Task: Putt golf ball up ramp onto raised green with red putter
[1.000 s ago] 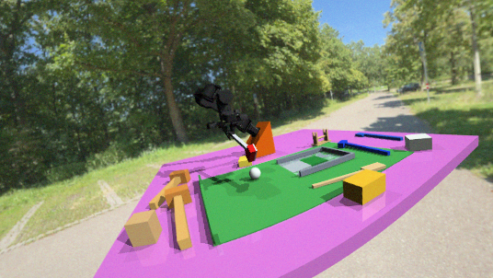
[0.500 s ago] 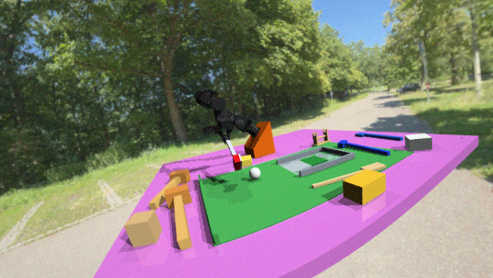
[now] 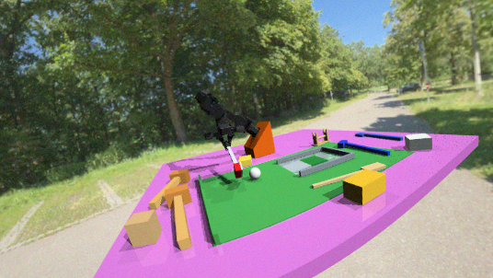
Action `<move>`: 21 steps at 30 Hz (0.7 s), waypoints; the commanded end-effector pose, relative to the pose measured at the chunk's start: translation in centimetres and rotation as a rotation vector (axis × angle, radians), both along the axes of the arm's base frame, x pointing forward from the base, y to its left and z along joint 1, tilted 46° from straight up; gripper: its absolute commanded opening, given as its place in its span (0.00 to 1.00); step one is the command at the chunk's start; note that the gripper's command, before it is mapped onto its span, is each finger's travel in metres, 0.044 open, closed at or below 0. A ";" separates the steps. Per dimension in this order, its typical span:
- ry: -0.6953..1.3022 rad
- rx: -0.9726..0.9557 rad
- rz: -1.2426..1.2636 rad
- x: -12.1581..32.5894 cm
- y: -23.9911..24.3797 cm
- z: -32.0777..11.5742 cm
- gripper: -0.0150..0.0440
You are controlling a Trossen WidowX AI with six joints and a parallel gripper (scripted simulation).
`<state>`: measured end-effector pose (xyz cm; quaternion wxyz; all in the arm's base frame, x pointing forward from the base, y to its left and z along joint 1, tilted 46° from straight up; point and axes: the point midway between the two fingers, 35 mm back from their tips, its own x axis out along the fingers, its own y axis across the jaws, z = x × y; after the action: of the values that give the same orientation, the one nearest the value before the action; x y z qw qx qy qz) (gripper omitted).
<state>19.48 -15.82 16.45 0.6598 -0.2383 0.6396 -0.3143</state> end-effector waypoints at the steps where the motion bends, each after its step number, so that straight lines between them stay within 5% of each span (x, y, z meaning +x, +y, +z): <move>1: -0.010 0.004 0.006 0.1 -0.3 -0.3 0.25; 21: -0.002 -0.001 -0.001 -0.1 -1.3 -0.9 0.25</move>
<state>19.35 -17.04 15.40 0.6595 -0.2382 0.6393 -0.3157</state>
